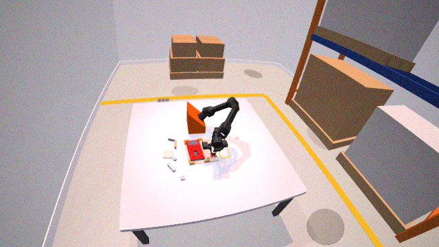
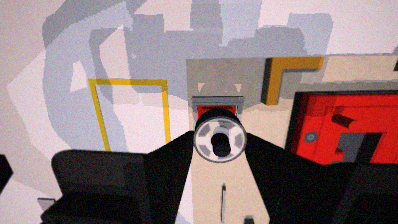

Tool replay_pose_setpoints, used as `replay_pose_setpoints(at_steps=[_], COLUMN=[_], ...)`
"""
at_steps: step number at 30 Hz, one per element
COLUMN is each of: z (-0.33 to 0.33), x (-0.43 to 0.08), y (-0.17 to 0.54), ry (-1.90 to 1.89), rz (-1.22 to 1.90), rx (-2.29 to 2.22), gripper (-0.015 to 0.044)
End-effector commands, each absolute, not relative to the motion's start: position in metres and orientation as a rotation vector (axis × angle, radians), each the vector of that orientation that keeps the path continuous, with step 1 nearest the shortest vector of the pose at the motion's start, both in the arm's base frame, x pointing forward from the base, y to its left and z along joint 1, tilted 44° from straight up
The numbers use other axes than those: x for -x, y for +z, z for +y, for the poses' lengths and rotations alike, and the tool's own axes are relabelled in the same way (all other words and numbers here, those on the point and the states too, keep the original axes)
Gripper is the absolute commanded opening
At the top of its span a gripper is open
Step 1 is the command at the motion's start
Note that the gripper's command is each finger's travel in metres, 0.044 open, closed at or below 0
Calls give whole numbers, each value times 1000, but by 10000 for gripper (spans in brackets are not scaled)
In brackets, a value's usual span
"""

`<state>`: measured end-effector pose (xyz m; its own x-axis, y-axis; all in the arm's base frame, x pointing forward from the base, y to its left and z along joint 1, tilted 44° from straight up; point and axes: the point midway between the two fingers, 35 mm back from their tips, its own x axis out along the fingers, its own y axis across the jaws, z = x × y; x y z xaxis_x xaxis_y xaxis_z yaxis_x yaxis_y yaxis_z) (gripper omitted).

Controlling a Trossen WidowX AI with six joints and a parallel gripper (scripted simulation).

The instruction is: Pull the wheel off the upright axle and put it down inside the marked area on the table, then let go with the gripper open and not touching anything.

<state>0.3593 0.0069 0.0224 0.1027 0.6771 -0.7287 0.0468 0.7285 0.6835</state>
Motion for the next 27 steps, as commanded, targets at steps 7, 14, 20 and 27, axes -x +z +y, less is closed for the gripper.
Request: replay_pose_setpoints(at_steps=[7,14,20,27], z=[4,3,1,0], x=[-359,-359,-359,-359], y=[25,27,28,30], ry=[517,516,516,515], rz=[1407,1406,1405,1404], rx=[-643,-643,-643,-644], gripper=[0,0,0,0])
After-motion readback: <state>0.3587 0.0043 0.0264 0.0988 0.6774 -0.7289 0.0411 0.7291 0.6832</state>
